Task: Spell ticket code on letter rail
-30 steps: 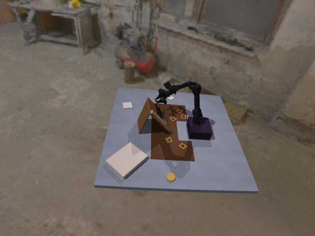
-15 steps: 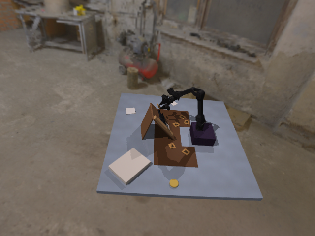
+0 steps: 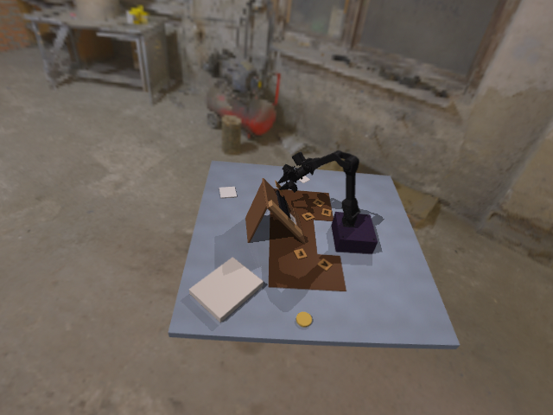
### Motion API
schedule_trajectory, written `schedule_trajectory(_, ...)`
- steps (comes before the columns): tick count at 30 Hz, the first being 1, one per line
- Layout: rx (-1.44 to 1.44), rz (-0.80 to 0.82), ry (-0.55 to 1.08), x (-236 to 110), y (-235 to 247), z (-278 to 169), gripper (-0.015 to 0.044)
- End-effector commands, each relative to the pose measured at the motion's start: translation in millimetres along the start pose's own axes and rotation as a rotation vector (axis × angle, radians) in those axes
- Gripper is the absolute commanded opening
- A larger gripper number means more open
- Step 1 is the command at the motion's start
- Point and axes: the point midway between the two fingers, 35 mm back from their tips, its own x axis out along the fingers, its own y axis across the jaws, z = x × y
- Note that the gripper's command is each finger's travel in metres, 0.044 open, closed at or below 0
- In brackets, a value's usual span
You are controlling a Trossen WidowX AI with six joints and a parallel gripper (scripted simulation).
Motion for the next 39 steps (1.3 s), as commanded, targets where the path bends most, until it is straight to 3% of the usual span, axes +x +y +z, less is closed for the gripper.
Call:
schedule_trajectory(1,0.004,-0.005,0.0,-1,2,0,0.0)
schedule_trajectory(39,0.005,-0.004,0.0,-1,21,0,0.0)
